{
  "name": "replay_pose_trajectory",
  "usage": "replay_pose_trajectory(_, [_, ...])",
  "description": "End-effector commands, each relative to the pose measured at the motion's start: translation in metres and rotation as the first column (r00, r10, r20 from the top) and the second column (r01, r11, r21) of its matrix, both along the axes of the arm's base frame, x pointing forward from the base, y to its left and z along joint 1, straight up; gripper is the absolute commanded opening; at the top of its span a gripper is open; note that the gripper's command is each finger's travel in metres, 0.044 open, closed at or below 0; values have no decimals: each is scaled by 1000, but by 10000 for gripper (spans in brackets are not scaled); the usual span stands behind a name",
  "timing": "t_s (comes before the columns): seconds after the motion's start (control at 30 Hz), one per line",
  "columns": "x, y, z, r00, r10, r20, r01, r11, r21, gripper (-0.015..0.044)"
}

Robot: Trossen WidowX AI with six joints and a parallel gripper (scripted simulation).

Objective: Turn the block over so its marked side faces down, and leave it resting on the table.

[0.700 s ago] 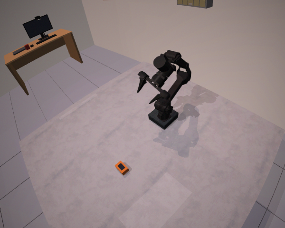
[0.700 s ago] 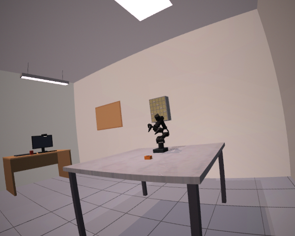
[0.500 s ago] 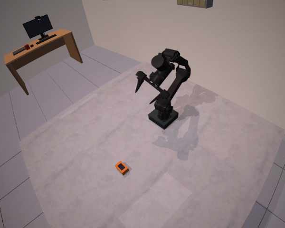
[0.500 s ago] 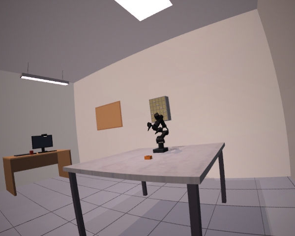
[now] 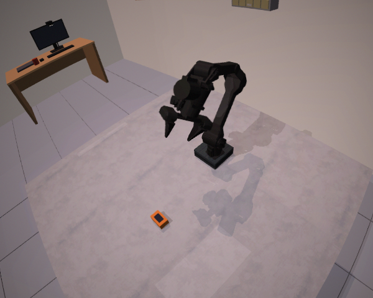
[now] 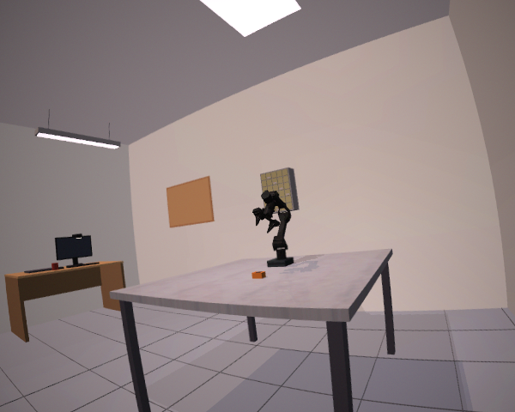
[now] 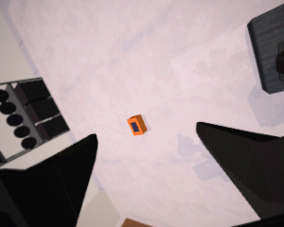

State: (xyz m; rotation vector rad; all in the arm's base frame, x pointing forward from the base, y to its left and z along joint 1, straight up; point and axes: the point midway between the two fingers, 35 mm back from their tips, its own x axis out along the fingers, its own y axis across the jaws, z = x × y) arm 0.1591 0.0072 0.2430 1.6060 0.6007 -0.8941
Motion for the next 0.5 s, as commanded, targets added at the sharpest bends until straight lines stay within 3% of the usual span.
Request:
replay_pose_trajectory(0.0, [61,23,-8,887,397,-236,-441,880,-177,440])
replay_pose_trajectory(0.23, [99,38,-23,702,603,-378,-699,686,-204,440])
replay_pose_trajectory(0.47, [135,54,-46,446,746,-495,-891,421,-169,440])
